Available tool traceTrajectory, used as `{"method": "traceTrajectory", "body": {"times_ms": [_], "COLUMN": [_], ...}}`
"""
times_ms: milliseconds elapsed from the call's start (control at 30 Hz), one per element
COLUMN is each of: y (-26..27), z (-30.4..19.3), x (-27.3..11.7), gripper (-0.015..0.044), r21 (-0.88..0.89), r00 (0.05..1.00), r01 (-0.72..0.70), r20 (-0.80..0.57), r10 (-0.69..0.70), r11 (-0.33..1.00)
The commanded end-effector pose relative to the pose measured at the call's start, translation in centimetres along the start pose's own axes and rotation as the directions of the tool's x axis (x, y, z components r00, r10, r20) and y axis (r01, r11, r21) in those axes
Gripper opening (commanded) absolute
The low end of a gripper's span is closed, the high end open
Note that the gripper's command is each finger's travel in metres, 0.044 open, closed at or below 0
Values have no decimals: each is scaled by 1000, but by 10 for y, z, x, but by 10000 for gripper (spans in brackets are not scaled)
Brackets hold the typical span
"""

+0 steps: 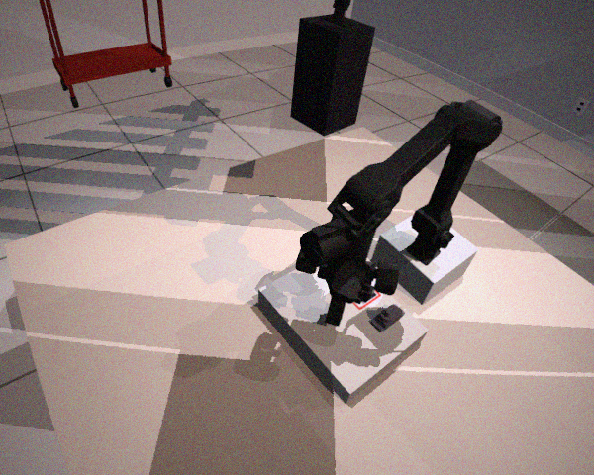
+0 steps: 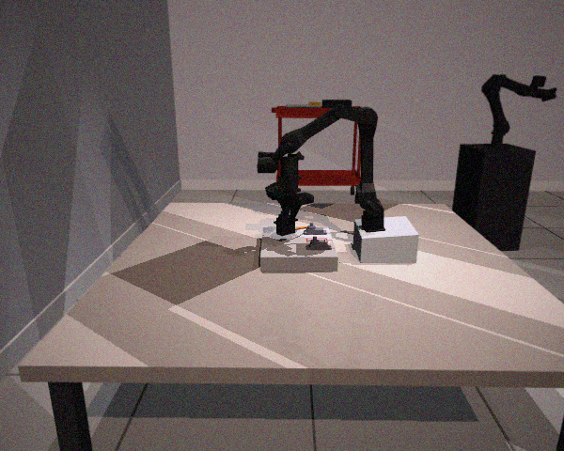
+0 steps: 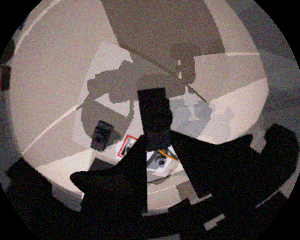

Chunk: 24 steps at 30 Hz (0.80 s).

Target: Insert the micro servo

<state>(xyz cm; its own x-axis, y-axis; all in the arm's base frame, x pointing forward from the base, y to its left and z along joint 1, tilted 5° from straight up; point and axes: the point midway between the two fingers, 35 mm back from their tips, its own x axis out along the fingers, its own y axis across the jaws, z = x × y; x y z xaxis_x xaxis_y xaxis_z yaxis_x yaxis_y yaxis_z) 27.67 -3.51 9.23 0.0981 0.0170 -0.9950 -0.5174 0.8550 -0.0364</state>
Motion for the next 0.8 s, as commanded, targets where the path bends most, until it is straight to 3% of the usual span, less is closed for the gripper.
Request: {"method": "traceTrajectory", "body": {"times_ms": [0,433,767], "y": [0,0,1], "z": [1,1,-1], "x": [-1,-1,-1], "gripper": [0,0,0], "r21": [164,571,589], "r00": [1000,1000,1000], "r01": [-1,-3,-4], "r20": [5,5,5], "r10": [1,1,1], "r11": [986,821,808]}}
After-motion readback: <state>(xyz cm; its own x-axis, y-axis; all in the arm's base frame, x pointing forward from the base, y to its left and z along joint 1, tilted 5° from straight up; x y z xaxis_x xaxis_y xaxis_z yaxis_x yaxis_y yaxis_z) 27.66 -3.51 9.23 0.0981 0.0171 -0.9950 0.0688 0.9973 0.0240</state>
